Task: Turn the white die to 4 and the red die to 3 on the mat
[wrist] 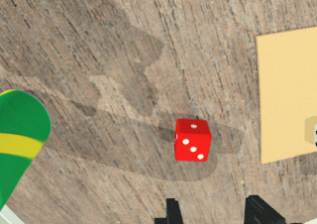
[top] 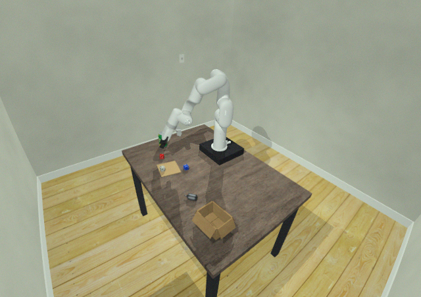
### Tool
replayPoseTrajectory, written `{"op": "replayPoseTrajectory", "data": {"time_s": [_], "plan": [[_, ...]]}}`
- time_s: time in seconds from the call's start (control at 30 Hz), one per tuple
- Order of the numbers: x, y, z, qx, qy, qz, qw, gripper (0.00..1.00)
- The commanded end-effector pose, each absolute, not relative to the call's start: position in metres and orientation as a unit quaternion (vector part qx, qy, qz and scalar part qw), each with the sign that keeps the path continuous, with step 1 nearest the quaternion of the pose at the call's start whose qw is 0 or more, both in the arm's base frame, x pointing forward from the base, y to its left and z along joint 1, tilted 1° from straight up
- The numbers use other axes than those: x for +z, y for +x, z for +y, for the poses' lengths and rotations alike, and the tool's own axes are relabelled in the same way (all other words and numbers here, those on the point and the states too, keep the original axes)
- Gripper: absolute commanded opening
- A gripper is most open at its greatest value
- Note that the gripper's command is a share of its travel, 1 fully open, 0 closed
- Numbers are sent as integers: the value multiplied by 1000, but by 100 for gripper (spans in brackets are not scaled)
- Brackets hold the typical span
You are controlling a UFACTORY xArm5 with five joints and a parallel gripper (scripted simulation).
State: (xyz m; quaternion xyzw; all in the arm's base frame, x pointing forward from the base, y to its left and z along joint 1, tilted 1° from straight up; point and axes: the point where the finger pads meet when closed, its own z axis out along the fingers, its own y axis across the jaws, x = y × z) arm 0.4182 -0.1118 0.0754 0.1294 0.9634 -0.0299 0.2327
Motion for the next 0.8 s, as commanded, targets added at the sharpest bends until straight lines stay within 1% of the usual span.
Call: {"op": "replayPoseTrajectory", "data": {"time_s": [0.0,0.1,0.27,0.33,0.43,0.57,0.73,0.77], "plan": [[77,428,-114,-19,131,980,149,47],[77,428,-114,-19,131,980,148,47],[82,435,-117,-9,130,989,66,47],[82,438,-117,-5,130,991,42,47],[84,440,-118,-2,130,991,17,47],[85,441,-118,0,129,992,3,47],[85,441,-118,0,129,992,1,47],[85,441,-118,0,129,992,1,100]]}}
